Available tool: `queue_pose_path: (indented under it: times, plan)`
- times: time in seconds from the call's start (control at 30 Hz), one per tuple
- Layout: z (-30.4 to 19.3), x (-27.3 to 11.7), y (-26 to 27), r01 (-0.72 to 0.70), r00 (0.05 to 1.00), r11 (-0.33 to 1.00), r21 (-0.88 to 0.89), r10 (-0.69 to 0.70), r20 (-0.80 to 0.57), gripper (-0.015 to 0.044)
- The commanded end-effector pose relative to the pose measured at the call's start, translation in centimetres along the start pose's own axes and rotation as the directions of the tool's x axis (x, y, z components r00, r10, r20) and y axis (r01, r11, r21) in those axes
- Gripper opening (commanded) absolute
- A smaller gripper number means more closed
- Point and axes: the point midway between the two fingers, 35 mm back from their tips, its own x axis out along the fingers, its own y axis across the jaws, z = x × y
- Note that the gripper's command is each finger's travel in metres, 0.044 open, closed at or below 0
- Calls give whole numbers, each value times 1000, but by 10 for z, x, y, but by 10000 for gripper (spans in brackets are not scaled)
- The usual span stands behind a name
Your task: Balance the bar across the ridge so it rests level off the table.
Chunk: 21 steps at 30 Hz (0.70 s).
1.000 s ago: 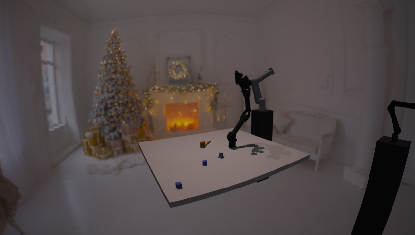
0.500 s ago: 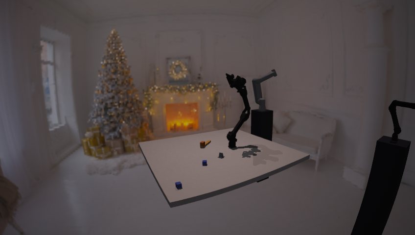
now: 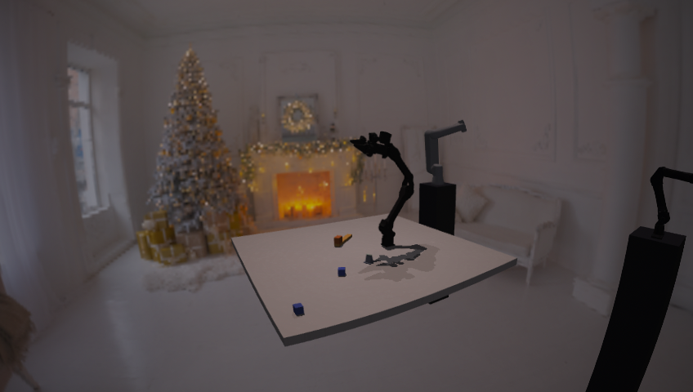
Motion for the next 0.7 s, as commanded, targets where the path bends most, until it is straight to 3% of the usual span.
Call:
queue_pose_path:
  times: [0.0,0.27,0.67]
  plan:
    - [-23,18,1,2,997,1000,28,0,-74,315]
    - [-69,42,-1,51,974,988,148,-17,-224,315]
    - [-185,72,-20,331,821,866,375,-69,-566,315]
